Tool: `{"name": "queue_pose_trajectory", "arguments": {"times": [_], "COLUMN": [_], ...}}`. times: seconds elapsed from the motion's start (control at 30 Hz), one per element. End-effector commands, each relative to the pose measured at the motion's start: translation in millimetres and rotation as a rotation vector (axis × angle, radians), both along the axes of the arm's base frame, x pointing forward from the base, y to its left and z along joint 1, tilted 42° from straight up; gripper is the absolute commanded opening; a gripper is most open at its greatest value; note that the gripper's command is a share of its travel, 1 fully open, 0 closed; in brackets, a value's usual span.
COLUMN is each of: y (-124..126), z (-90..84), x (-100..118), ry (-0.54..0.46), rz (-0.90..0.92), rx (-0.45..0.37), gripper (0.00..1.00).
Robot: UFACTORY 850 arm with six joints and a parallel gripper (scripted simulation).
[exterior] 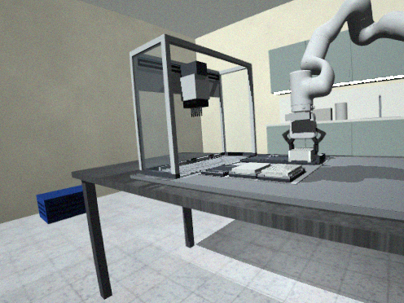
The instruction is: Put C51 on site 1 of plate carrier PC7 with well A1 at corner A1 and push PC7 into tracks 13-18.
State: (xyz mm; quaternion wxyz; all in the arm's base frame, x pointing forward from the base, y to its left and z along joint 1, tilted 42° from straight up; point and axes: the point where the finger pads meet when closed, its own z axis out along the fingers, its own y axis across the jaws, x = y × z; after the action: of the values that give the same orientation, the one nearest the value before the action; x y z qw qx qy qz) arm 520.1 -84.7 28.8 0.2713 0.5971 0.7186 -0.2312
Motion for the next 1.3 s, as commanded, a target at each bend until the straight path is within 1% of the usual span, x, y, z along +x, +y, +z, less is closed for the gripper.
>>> {"name": "queue_pose_trajectory", "arguments": {"times": [0.0,0.2,0.7,0.77,1.27], "y": [2.5,6.9,23.3,23.3,39.8], "z": [2.8,7.8,26.4,26.4,45.1], "x": [0.1,-0.7,-3.5,-3.5,-6.3], "ry": [-0.001,-0.001,-0.001,-0.001,-0.001], "rz": [0.001,0.001,0.001,0.001,0.0], "rx": [0.0,0.0,0.0,0.0,0.0], "gripper": [1.0,1.0,1.0,1.0,1.0]}}
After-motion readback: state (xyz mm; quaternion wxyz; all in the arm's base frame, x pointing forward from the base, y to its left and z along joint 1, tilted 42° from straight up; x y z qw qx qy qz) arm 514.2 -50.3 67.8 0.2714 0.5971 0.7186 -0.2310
